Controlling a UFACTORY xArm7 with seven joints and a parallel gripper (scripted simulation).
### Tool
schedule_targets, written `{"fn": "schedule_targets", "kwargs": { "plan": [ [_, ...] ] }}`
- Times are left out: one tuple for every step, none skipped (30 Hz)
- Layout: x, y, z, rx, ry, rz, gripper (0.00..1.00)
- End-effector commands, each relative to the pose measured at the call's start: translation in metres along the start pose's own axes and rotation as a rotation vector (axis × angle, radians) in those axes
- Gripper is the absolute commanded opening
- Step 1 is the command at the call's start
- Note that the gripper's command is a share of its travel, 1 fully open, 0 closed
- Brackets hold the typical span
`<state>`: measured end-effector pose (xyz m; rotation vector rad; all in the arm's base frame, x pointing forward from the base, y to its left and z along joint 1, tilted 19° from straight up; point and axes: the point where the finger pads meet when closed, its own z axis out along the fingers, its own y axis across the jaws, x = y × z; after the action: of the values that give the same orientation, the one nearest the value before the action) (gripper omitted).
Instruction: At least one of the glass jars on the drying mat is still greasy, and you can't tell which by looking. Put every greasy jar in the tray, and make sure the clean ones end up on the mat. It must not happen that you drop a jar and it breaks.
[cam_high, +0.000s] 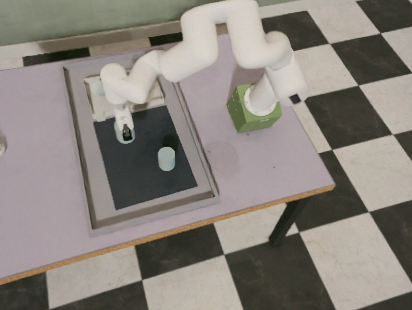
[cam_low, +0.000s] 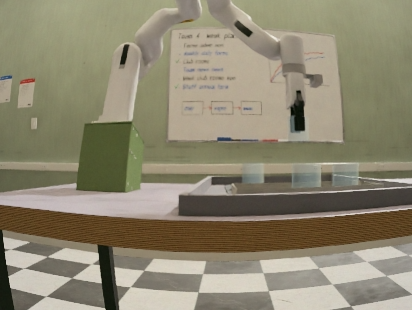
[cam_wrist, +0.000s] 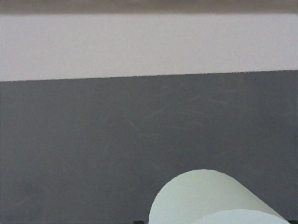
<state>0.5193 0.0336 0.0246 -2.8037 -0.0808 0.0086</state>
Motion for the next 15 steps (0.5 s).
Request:
{"fn": "schedule_targets", "kwargs": {
  "plan": [
    [-0.006,0.020,-0.003,-0.001,0.007,0.000,0.00],
    [-0.007,0.023,-0.003,-0.001,0.007,0.000,0.00],
    [-0.009,0.026,-0.003,-0.001,0.007,0.000,0.00],
    [-0.010,0.029,-0.003,-0.001,0.007,0.000,0.00],
    [-0.011,0.032,-0.003,-0.001,0.007,0.000,0.00],
    [-0.011,0.032,-0.003,-0.001,0.007,0.000,0.00],
    [-0.011,0.032,-0.003,-0.001,0.007,0.000,0.00],
    [-0.012,0.036,-0.003,-0.001,0.007,0.000,0.00],
    [-0.014,0.039,-0.003,-0.001,0.007,0.000,0.00],
    [-0.015,0.042,-0.003,-0.001,0.007,0.000,0.00],
    [-0.016,0.045,-0.003,-0.001,0.007,0.000,0.00],
    [-0.018,0.048,-0.003,-0.001,0.007,0.000,0.00],
    [-0.019,0.051,-0.003,-0.001,0.007,0.000,0.00],
    [-0.020,0.054,-0.003,-0.001,0.007,0.000,0.00],
    [-0.021,0.057,-0.003,-0.001,0.007,0.000,0.00]
  ]
}}
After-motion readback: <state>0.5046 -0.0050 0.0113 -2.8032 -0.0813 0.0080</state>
